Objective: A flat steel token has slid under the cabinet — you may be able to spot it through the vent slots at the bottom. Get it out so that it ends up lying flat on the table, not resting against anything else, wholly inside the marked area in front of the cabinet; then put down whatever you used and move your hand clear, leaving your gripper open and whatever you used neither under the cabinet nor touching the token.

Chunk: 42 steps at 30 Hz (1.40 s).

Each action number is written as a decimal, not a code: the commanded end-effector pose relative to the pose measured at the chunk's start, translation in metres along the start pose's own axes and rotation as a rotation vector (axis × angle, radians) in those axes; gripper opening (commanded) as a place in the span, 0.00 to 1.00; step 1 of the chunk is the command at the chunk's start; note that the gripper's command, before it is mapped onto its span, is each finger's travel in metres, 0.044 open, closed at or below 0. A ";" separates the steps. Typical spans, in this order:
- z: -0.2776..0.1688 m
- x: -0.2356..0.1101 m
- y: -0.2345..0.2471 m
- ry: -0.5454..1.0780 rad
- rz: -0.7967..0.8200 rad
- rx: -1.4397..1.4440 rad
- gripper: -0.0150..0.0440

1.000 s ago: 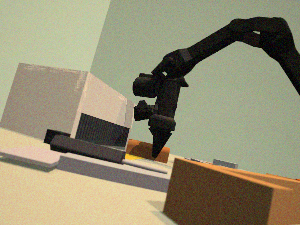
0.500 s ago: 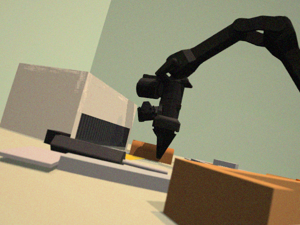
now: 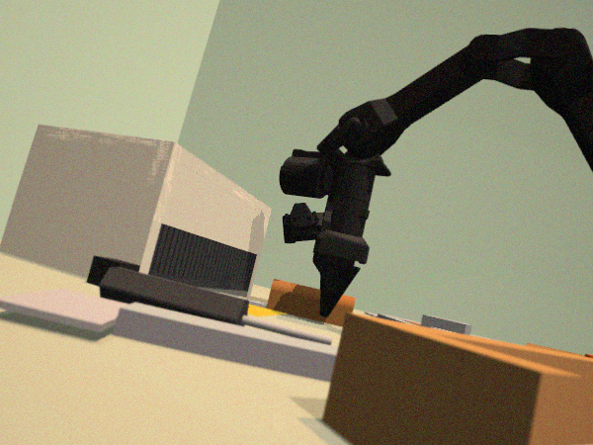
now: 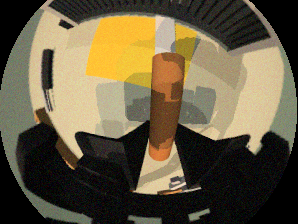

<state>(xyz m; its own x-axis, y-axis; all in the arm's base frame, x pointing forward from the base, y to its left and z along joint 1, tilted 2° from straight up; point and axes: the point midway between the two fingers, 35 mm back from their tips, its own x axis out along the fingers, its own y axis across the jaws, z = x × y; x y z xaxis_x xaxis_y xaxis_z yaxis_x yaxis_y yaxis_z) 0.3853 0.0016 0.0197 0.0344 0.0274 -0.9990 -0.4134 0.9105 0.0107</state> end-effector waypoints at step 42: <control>-0.050 0.002 -0.002 0.007 0.000 -0.005 0.25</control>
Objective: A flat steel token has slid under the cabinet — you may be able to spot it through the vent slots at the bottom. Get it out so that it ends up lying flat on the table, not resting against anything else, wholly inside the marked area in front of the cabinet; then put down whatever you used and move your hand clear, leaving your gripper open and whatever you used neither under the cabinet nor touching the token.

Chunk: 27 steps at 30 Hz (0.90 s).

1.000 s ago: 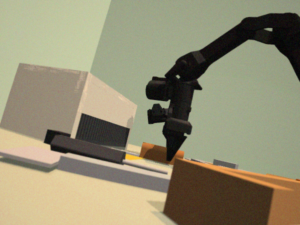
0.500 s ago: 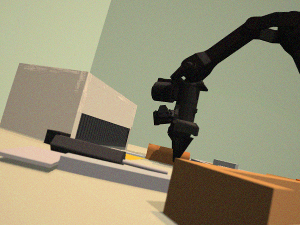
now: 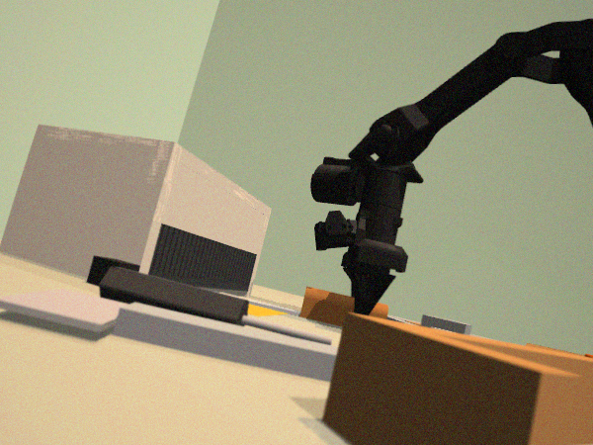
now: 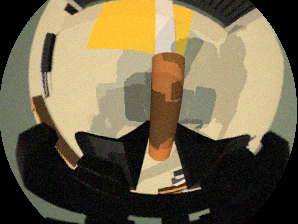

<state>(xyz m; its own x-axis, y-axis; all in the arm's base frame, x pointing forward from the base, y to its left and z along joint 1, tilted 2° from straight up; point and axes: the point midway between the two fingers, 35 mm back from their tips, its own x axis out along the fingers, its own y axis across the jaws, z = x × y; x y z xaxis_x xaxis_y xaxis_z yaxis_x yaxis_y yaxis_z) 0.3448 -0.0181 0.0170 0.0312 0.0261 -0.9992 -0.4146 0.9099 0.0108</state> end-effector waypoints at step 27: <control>-0.039 0.001 -0.001 0.007 0.000 -0.003 0.25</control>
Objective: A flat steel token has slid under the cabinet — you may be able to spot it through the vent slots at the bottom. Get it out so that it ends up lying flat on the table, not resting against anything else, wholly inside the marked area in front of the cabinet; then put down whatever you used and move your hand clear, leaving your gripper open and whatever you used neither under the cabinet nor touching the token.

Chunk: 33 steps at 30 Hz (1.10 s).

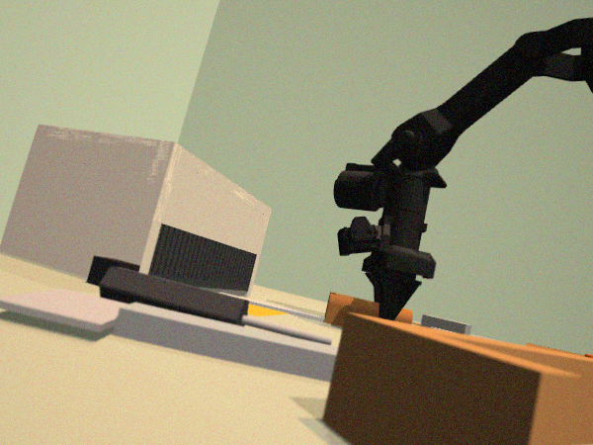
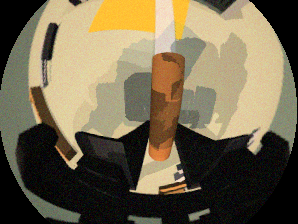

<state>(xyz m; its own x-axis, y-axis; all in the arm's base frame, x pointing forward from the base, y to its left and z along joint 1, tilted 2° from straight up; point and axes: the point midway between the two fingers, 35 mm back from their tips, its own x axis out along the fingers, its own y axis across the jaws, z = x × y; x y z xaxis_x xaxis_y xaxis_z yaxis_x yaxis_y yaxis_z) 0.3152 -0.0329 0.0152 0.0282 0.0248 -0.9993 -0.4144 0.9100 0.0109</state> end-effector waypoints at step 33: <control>-0.052 0.001 -0.002 0.008 -0.001 -0.004 0.25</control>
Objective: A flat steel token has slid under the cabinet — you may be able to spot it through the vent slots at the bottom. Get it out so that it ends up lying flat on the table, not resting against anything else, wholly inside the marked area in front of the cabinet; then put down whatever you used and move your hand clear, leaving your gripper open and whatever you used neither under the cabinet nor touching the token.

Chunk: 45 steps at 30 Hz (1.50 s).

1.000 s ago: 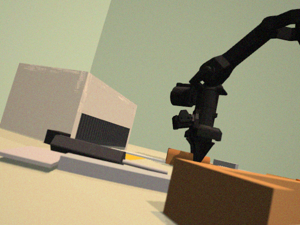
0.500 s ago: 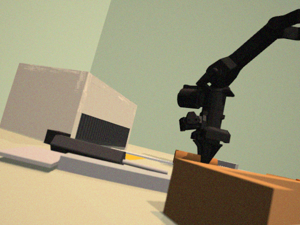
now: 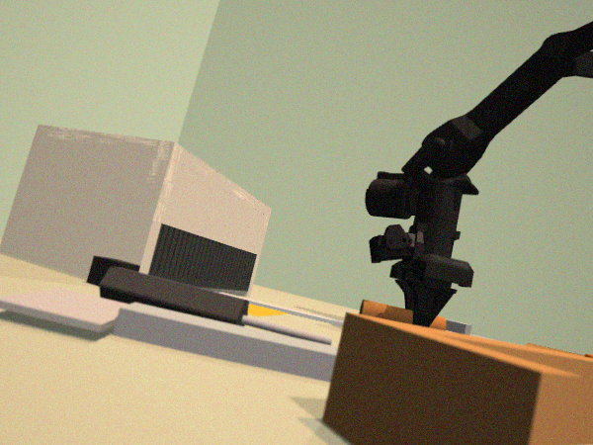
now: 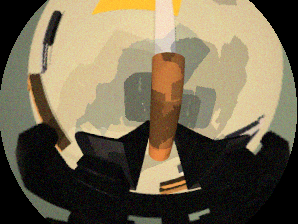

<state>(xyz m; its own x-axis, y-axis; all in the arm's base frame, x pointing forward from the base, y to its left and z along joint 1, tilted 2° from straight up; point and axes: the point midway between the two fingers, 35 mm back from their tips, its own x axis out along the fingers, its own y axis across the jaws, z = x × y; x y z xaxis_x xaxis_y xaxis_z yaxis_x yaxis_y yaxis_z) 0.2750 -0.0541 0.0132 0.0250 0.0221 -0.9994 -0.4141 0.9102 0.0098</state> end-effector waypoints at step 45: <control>-0.031 -0.003 -0.030 0.006 -0.003 -0.088 0.25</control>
<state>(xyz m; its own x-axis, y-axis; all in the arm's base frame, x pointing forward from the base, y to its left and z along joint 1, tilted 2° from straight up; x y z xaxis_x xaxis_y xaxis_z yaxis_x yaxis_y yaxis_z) 0.2568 -0.0891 0.0128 0.0173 0.0224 -0.9996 -0.4863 0.8737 0.0112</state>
